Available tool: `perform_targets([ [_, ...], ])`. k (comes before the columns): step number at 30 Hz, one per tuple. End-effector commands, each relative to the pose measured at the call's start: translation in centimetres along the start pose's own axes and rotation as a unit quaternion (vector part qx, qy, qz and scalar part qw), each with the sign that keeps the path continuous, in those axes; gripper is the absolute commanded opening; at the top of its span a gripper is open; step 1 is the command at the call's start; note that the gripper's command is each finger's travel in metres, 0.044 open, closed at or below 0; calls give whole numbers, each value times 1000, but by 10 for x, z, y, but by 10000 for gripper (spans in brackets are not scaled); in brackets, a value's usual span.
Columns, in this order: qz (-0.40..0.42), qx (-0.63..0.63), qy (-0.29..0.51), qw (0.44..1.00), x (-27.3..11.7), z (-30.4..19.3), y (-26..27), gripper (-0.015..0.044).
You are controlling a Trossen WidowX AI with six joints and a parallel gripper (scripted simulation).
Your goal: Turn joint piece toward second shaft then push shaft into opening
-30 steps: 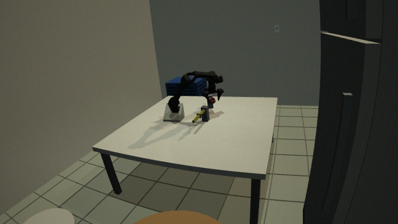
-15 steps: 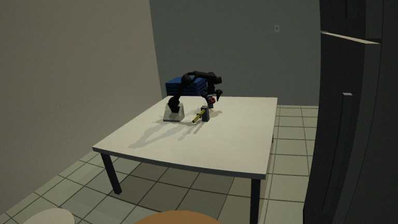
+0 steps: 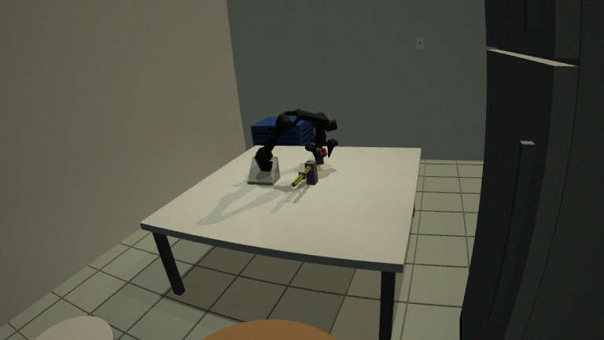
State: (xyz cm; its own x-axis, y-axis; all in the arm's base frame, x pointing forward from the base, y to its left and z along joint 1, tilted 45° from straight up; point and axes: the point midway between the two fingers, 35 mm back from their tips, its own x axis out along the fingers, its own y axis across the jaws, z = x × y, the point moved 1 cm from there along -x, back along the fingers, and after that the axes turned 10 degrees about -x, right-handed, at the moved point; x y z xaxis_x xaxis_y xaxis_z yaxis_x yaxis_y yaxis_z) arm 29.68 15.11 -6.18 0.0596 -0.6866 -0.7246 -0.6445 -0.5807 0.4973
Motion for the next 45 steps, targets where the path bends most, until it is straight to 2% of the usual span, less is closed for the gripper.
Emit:
perform_targets([
  [1,2,-2,2,1000,3,-1,1,282],
  [5,2,-2,2,1000,3,-1,1,182],
  [45,2,-2,2,1000,3,-1,1,182],
])
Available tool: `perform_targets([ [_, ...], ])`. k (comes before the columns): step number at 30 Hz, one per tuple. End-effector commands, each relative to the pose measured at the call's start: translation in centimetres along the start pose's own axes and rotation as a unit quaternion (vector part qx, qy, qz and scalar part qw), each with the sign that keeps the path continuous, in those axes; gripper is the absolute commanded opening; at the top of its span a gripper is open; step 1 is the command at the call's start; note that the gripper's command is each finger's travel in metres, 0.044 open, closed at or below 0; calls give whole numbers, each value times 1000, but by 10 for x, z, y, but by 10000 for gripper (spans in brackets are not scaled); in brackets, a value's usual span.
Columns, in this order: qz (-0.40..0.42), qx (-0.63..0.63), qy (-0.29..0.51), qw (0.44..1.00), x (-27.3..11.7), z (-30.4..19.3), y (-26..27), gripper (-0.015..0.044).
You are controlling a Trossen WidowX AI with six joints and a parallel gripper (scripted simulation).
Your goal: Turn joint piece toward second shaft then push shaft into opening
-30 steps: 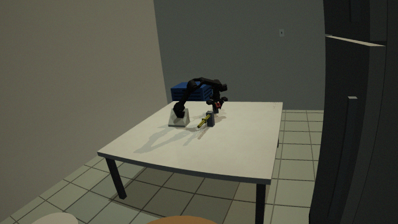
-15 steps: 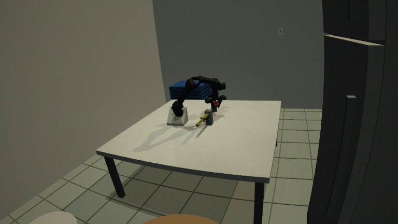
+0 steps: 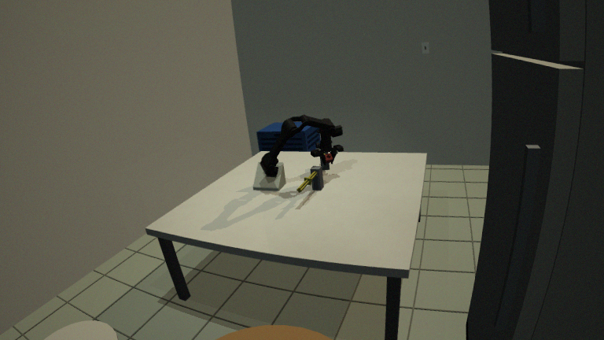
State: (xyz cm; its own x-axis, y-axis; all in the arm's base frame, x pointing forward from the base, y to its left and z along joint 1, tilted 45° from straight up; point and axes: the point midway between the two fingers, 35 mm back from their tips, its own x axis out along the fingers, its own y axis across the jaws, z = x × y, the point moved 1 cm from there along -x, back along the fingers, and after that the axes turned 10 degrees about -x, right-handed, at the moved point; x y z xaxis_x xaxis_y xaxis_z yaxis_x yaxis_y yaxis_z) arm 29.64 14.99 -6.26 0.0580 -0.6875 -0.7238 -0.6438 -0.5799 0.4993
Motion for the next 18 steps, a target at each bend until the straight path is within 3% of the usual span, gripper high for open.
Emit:
perform_targets([
  [1,1,-2,3,1000,1,-1,0,182],
  [18,1,-2,3,1000,1,-1,0,182],
])
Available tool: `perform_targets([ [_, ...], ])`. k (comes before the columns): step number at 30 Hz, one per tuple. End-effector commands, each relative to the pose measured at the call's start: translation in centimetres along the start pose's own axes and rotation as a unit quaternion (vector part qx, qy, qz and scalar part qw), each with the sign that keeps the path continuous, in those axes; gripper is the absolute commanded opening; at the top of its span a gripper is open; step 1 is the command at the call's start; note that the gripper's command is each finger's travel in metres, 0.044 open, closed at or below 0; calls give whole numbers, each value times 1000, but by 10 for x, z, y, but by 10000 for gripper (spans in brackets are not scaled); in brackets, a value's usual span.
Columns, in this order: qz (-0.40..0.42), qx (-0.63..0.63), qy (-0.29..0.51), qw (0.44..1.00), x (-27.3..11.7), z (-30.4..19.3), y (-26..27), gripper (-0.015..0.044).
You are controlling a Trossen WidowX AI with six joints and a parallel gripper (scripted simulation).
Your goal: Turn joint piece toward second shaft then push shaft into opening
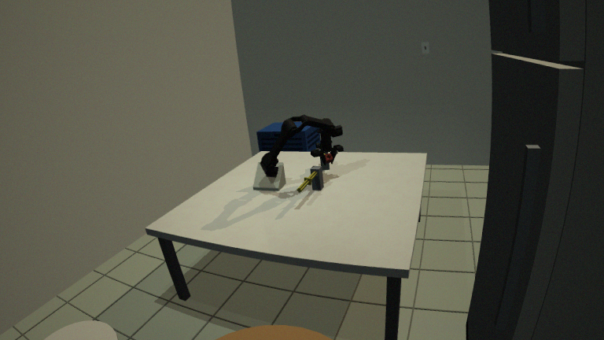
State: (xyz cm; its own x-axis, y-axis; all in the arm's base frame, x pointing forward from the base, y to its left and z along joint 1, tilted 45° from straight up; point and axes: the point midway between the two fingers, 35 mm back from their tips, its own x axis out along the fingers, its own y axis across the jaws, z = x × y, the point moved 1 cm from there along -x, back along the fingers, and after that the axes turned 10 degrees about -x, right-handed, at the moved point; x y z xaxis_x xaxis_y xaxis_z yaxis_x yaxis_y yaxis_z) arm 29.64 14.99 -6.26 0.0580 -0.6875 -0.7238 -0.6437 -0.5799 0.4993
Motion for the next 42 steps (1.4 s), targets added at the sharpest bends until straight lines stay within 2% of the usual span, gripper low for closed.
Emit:
perform_targets([
  [1,1,-2,3,1000,1,-1,0,182],
  [39,1,-2,3,1000,1,-1,0,182],
  [40,0,0,0,1000,0,0,0,156],
  [42,0,0,0,1000,0,0,0,147],
])
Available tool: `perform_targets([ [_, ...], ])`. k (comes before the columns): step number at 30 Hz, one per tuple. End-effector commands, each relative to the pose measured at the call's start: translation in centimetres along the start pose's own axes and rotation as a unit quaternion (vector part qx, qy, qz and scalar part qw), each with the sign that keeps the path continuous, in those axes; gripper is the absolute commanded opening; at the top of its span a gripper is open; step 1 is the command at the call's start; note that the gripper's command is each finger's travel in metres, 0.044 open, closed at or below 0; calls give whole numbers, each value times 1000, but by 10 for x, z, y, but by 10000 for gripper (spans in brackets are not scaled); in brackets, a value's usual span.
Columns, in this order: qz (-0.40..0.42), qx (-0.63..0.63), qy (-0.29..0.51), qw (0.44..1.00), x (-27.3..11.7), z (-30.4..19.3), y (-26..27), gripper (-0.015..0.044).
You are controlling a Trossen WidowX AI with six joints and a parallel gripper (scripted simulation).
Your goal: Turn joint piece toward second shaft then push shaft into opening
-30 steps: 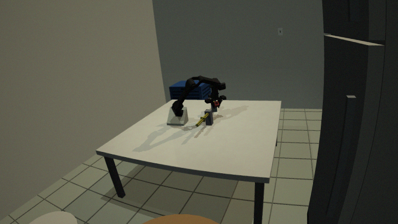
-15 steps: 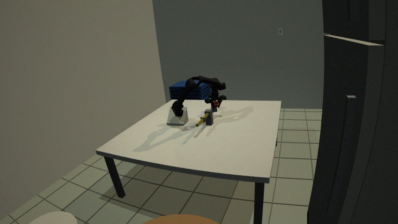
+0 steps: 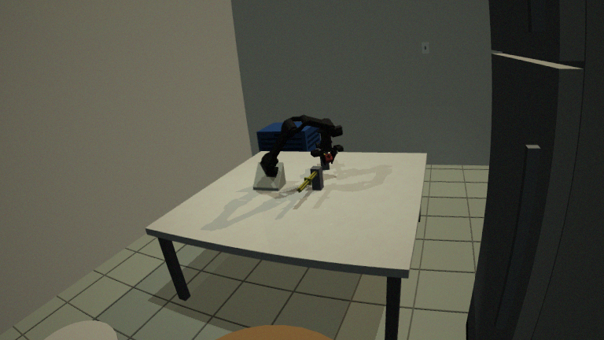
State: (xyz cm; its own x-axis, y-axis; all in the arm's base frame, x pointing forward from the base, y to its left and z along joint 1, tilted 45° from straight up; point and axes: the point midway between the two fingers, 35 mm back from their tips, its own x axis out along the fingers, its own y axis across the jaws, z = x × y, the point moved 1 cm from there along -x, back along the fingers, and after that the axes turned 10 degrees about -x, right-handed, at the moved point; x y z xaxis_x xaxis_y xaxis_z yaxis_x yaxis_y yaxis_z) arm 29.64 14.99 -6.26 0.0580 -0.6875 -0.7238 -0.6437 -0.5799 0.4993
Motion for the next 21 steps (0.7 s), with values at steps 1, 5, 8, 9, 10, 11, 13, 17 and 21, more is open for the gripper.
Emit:
perform_targets([
  [1,0,0,0,1000,0,0,0,147],
  [5,0,0,0,1000,0,0,0,121],
  [8,0,0,0,1000,0,0,0,42],
  [9,0,0,0,1000,0,0,0,16],
  [10,0,0,0,1000,0,0,0,0],
  [11,0,0,0,1000,0,0,0,0],
  [13,0,0,0,1000,0,0,0,0],
  [17,-2,11,-11,1000,1,-1,1,0],
  [21,-9,37,-36,999,2,-2,3,0],
])
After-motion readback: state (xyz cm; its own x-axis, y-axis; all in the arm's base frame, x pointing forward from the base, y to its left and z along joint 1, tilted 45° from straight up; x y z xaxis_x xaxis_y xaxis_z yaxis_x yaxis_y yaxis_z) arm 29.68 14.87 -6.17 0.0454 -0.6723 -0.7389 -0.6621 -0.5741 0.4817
